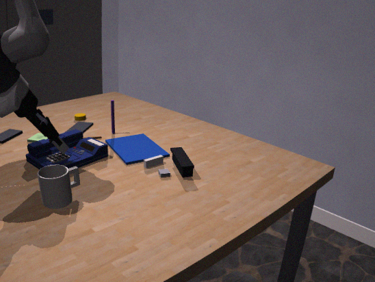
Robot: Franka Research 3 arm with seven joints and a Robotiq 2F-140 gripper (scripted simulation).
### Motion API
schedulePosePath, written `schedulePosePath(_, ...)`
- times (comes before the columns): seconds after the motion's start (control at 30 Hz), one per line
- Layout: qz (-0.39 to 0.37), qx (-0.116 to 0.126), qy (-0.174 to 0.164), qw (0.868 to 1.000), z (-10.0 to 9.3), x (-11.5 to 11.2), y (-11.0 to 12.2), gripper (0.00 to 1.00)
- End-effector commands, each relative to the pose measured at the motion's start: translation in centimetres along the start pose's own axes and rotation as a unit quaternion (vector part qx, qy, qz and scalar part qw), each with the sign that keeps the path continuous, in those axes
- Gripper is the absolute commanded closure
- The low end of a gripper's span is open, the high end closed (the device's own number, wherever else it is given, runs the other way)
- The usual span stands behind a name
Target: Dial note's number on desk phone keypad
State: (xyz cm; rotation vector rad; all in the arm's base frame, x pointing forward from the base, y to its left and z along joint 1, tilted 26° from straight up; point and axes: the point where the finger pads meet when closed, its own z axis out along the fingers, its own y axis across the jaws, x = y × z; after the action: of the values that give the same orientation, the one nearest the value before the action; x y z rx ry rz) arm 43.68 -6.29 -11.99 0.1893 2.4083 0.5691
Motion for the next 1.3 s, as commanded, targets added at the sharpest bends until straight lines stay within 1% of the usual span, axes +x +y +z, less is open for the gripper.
schedulePosePath(0.0, -0.002, 0.001, -0.001, 1.0, 0.07, -0.03, -0.11, 1.0)
schedulePosePath(1.03, -0.002, 0.001, -0.001, 1.0, 0.35, 0.17, -0.12, 1.0)
schedulePosePath(1.27, -0.002, 0.001, -0.001, 1.0, 0.03, -0.05, -0.11, 1.0)
